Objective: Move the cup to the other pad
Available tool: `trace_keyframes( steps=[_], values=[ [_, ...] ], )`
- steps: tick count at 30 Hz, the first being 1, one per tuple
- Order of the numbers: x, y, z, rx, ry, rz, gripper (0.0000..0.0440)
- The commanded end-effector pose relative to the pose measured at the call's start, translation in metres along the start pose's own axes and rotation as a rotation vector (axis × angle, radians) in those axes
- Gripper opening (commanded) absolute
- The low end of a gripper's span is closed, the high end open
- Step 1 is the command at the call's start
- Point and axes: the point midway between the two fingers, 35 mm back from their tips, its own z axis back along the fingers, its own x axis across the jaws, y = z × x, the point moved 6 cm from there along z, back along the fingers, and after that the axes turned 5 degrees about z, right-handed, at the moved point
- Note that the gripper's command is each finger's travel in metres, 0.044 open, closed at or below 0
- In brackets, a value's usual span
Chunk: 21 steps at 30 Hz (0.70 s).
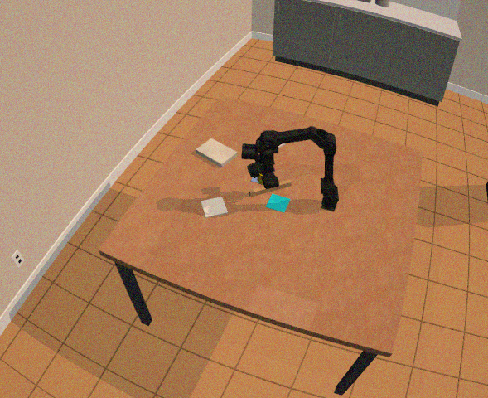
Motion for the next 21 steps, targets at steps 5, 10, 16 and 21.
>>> trace_keyframes(
  steps=[5, 10, 16, 21],
  values=[
    [0.017, 0.003, -0.002, -0.018, 0.012, -0.006, 0.0000],
    [0.026, 0.006, -0.006, -0.025, 0.019, -0.014, 0.0000],
    [0.035, 0.011, -0.015, -0.033, 0.025, -0.030, 0.0000],
    [0.041, 0.015, -0.023, -0.040, 0.028, -0.046, 0.0000]
  ],
)
